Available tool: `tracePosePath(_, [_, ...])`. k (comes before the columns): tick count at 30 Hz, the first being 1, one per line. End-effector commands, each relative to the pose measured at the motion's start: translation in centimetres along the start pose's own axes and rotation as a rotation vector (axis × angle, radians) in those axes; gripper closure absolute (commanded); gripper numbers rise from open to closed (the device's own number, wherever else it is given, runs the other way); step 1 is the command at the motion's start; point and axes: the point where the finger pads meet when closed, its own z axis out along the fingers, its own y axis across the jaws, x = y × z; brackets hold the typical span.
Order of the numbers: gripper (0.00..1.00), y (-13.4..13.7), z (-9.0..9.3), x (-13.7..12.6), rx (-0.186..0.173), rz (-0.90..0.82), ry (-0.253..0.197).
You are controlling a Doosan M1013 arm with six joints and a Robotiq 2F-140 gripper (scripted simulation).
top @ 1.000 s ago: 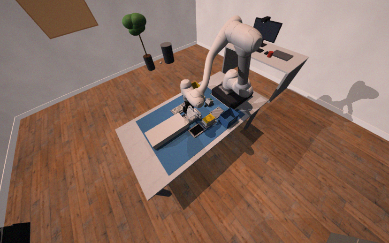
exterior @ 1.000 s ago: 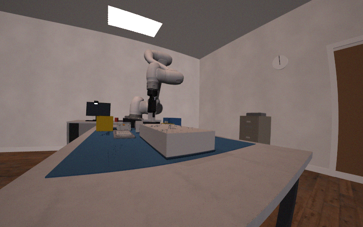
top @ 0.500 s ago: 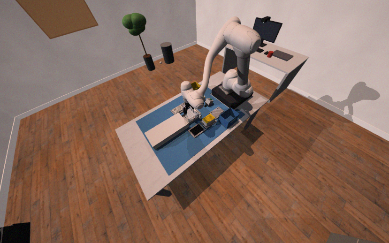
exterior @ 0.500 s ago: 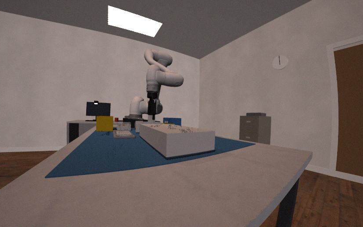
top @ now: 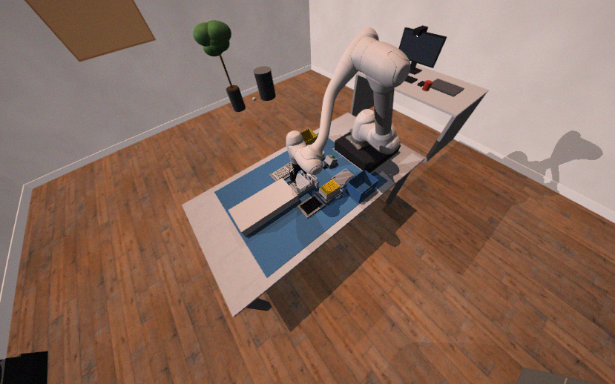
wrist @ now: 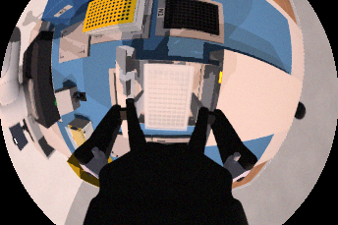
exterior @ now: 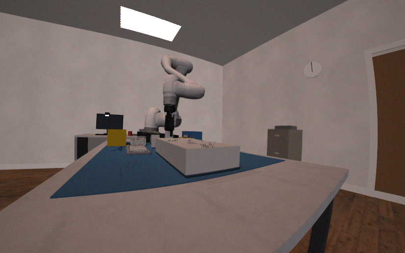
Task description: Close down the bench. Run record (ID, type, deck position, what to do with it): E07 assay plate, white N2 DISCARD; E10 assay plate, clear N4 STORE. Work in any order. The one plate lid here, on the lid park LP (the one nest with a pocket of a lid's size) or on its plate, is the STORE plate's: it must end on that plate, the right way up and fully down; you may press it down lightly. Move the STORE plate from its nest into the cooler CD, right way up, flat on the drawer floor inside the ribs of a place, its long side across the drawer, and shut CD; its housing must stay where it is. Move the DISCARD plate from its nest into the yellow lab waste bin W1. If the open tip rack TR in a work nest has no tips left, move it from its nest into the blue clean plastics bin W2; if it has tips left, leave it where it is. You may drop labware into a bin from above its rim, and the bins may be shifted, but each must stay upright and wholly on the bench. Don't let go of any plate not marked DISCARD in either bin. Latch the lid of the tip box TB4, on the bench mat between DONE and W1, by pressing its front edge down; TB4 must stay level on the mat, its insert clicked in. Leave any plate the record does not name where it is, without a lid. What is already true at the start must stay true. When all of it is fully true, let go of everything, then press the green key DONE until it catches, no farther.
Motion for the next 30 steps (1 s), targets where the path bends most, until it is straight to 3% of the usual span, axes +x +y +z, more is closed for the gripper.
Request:
tracePosePath(1, [1.0,0.0,0.4,0.0,0.0,0.0,0.0])
tracePosePath(21, [1.0,0.0,2.8,0.0,0.0,0.0,0.0])
tracePosePath(30, [1.0,0.0,2.8,0.0,0.0,0.0,0.0])
